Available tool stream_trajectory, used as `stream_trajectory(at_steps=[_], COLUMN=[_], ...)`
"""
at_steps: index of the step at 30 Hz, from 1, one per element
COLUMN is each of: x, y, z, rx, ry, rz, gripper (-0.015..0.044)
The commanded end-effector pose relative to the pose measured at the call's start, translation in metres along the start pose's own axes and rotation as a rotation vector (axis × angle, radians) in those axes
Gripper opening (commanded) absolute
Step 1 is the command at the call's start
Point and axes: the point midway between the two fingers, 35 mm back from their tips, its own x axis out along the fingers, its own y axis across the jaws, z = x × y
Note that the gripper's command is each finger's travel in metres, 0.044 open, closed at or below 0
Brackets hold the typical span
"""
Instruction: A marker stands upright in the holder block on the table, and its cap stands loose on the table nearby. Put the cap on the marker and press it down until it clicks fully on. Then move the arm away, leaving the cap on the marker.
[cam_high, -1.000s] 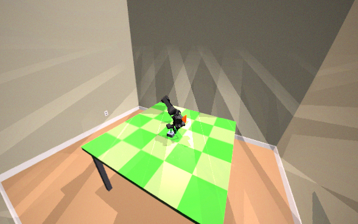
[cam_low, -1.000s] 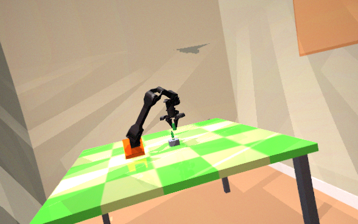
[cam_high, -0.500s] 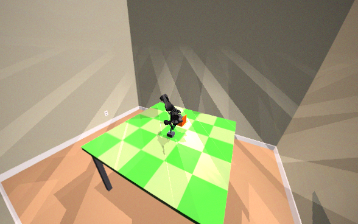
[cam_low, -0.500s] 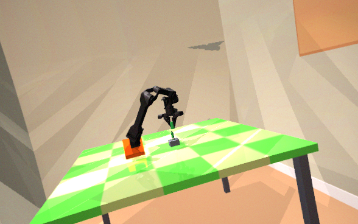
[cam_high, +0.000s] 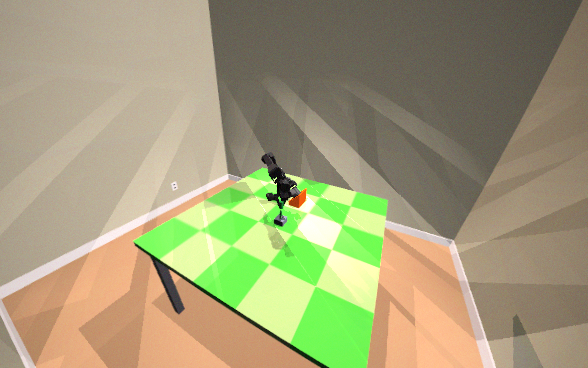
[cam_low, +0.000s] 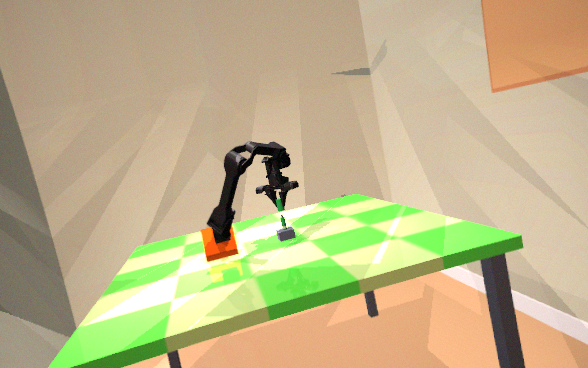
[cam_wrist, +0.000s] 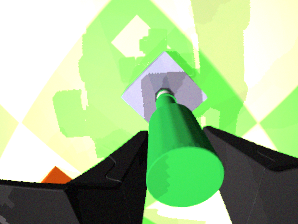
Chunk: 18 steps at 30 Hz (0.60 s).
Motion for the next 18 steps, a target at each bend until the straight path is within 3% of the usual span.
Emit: stream_trajectory(at_steps=[1, 18], x=[0.003, 0.024], y=[0.000, -0.001], z=[-0.004, -0.003], rx=[-0.006, -0.006], ry=[0.003, 0.002], rz=[-0.002, -0.002], gripper=[0.0000, 0.0000])
